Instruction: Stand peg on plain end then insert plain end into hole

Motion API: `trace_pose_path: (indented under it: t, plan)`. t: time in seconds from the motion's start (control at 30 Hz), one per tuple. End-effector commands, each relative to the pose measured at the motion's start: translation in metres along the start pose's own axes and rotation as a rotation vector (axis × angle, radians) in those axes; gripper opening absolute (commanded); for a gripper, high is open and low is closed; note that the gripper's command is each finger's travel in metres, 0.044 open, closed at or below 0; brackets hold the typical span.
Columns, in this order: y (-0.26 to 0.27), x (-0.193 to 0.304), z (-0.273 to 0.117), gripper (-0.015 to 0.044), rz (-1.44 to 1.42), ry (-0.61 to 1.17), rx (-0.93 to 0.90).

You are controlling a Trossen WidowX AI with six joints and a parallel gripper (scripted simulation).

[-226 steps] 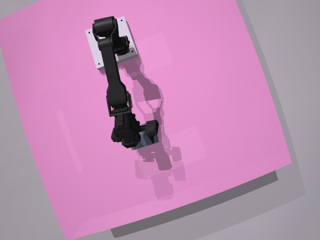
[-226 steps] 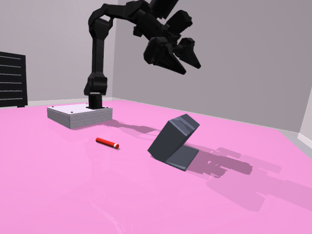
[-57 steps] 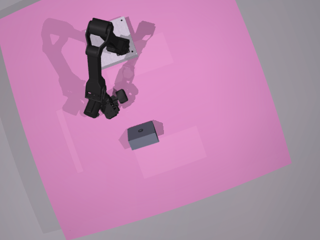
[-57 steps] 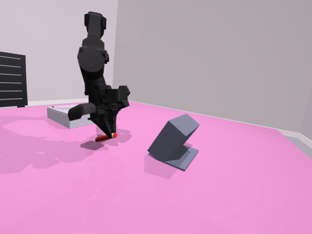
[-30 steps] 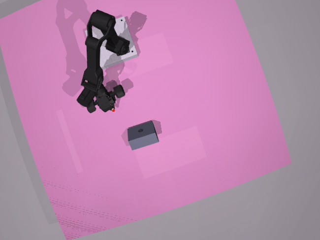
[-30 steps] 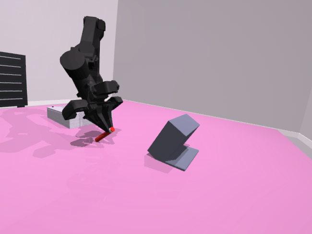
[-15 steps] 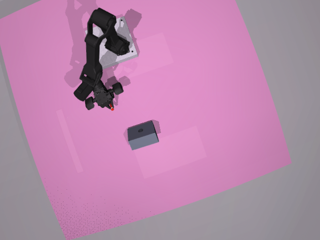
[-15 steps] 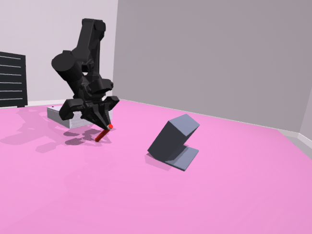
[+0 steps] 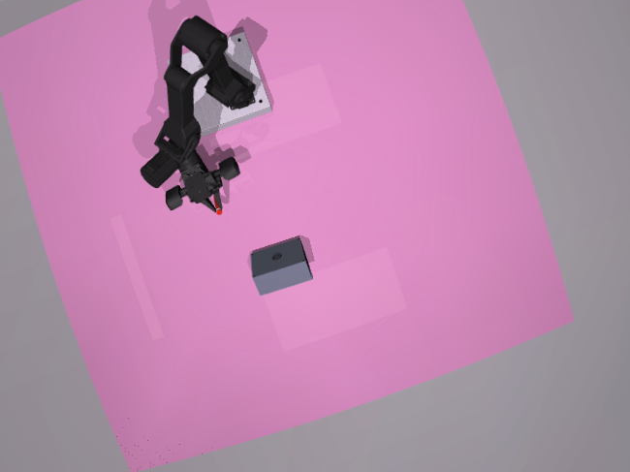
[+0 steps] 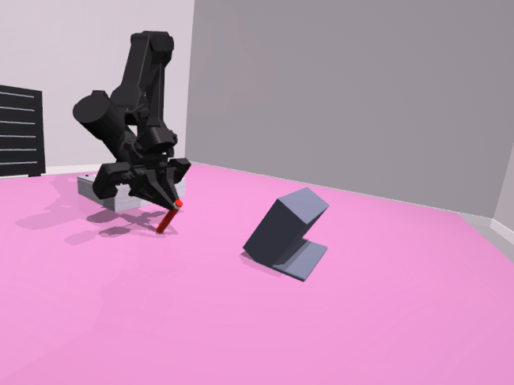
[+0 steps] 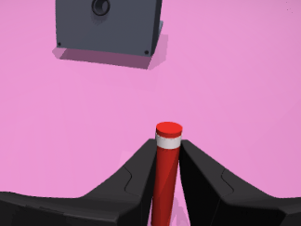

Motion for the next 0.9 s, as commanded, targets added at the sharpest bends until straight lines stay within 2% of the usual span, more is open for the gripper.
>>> trace_pose_path:
  t: [0.0, 0.87]
  plan:
    - [0.001, 0.001, -0.002, 0.0049, -0.003, -0.031, -0.006]
    - [0.001, 0.015, -0.016, 0.0049, -0.002, -0.254, -0.018]
Point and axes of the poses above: the point midway between the two fingers, 35 mm back from their tips, its own z axis out along the fingers, its own y axis across the jaws, x = y × z, the point moved 1 cm from there along -z, back along the fingers, and after that the axes turned 3 degrees about z, right-handed, at the moved point
